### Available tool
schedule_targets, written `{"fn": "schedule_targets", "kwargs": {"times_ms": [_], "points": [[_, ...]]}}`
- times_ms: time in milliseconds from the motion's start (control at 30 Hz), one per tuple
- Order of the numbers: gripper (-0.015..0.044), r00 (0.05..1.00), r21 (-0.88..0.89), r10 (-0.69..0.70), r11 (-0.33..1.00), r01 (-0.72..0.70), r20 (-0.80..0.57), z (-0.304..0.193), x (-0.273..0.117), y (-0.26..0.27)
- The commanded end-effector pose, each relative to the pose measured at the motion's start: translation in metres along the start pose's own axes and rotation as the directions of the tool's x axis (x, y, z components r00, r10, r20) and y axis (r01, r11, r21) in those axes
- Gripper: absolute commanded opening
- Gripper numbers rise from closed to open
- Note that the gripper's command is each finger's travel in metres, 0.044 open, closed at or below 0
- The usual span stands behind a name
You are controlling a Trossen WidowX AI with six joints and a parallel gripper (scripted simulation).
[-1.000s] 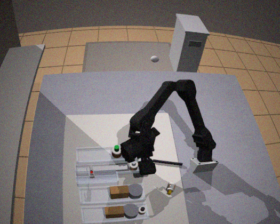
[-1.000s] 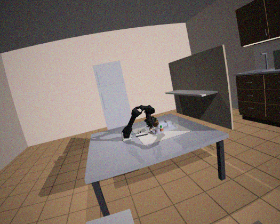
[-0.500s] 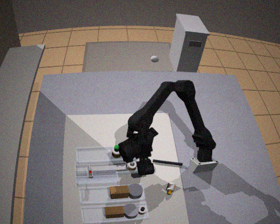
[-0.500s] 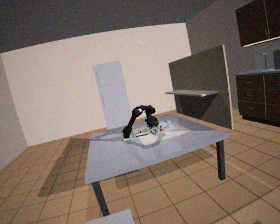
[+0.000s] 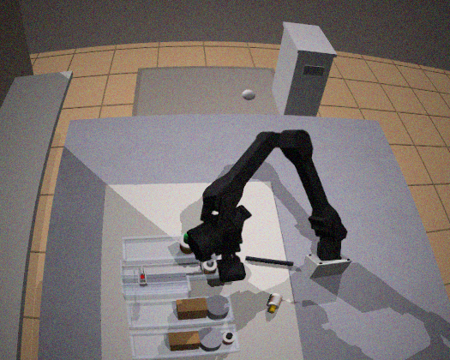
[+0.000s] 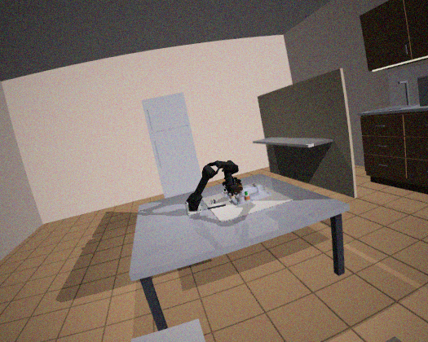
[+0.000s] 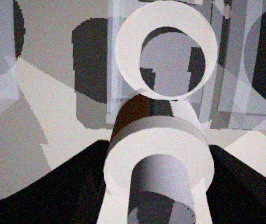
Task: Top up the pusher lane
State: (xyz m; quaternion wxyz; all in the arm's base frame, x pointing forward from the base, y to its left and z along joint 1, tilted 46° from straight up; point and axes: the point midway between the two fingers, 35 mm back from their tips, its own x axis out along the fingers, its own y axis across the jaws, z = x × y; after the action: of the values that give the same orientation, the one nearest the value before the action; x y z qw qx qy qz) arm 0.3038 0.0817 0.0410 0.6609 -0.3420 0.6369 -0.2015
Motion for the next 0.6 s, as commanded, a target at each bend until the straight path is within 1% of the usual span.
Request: {"fn": "schedule_targets", "kwargs": {"times_ms": [0, 567], "points": [[0.0, 1.0, 0.007, -0.003, 1.0, 0.003, 0.019, 0.0071, -0.0021, -0.001], [0.0, 1.0, 0.007, -0.003, 1.0, 0.003, 0.019, 0.0148, -0.0027, -0.0017]]}}
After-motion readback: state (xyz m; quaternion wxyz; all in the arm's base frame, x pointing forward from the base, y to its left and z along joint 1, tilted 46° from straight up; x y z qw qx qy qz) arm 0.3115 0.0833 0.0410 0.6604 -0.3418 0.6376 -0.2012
